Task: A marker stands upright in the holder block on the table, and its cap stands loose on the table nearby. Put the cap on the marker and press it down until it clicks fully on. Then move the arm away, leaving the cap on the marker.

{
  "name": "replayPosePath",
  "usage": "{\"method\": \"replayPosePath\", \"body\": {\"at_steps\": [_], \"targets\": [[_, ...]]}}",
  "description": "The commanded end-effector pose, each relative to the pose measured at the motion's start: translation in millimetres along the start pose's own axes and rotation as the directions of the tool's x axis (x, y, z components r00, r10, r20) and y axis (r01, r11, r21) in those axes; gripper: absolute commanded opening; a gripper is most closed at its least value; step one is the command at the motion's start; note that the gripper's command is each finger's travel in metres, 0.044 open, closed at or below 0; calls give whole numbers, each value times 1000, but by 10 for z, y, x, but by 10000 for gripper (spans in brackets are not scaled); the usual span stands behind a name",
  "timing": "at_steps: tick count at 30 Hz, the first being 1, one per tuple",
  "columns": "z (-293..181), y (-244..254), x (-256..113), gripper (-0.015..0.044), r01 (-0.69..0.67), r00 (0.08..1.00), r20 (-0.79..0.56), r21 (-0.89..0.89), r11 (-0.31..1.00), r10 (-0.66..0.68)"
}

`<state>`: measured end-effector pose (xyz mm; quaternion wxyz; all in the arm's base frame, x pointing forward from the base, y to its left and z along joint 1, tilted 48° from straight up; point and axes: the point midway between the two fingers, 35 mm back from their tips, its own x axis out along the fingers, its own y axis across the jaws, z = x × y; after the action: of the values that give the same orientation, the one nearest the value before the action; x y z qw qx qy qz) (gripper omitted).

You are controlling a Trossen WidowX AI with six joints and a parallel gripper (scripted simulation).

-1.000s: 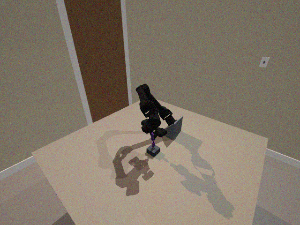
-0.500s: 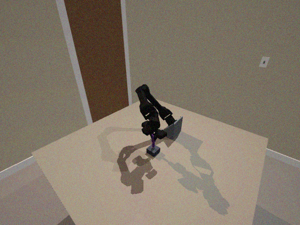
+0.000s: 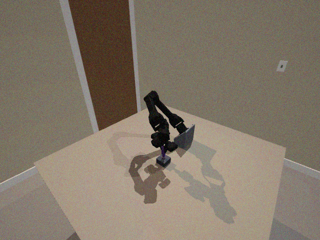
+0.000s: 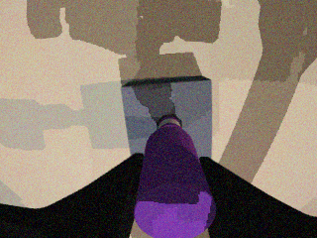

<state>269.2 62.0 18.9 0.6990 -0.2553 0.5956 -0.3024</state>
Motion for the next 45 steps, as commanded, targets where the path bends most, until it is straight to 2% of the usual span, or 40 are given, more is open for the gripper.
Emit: {"method": "replayPosePath", "body": {"at_steps": [1, 10, 27, 43, 45], "targets": [[-12, -5, 77, 0, 3, 1000, -3, -4, 1000, -3], [-20, -14, 210, 0, 5, 1000, -3, -4, 1000, -5], [-22, -14, 213, 0, 5, 1000, -3, -4, 1000, -5], [-20, -10, 205, 420, 1, 1000, -4, 1, 1000, -1], [-18, -7, 181, 440, 1, 1000, -4, 1, 1000, -1]]}}
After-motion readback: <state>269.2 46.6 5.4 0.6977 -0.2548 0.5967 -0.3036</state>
